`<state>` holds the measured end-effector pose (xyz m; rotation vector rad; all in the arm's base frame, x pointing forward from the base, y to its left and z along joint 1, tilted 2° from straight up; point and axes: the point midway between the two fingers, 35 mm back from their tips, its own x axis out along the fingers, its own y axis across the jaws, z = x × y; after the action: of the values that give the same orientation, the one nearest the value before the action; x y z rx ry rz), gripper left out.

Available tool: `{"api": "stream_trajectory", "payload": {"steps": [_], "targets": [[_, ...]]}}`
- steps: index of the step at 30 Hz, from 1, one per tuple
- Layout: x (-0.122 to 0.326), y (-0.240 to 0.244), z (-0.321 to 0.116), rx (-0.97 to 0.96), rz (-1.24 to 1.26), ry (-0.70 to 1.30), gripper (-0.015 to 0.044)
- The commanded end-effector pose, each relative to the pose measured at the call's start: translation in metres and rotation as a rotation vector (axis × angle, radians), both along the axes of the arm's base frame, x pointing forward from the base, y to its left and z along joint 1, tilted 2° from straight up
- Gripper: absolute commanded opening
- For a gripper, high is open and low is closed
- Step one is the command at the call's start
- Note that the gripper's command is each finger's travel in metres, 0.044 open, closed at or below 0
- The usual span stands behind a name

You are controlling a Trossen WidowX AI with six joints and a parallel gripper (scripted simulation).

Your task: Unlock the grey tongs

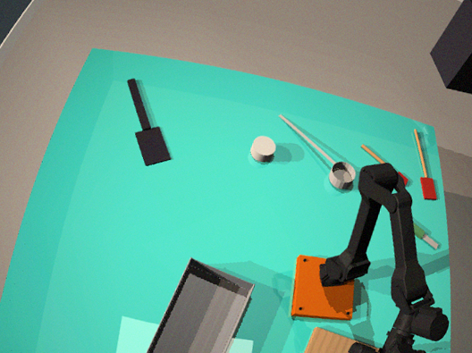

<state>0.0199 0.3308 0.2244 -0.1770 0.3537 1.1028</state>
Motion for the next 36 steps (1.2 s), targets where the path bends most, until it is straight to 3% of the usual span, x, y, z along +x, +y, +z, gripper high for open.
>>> {"api": "stream_trajectory", "payload": {"steps": [1, 27, 36], "targets": [[0.001, -0.001, 0.002, 0.008, -0.005, -0.005, -0.0150], [0.001, 0.000, 0.002, 0.005, -0.004, -0.005, -0.0150], [0.001, 0.012, -0.003, -0.105, 0.018, 0.010, -0.0150]]}}
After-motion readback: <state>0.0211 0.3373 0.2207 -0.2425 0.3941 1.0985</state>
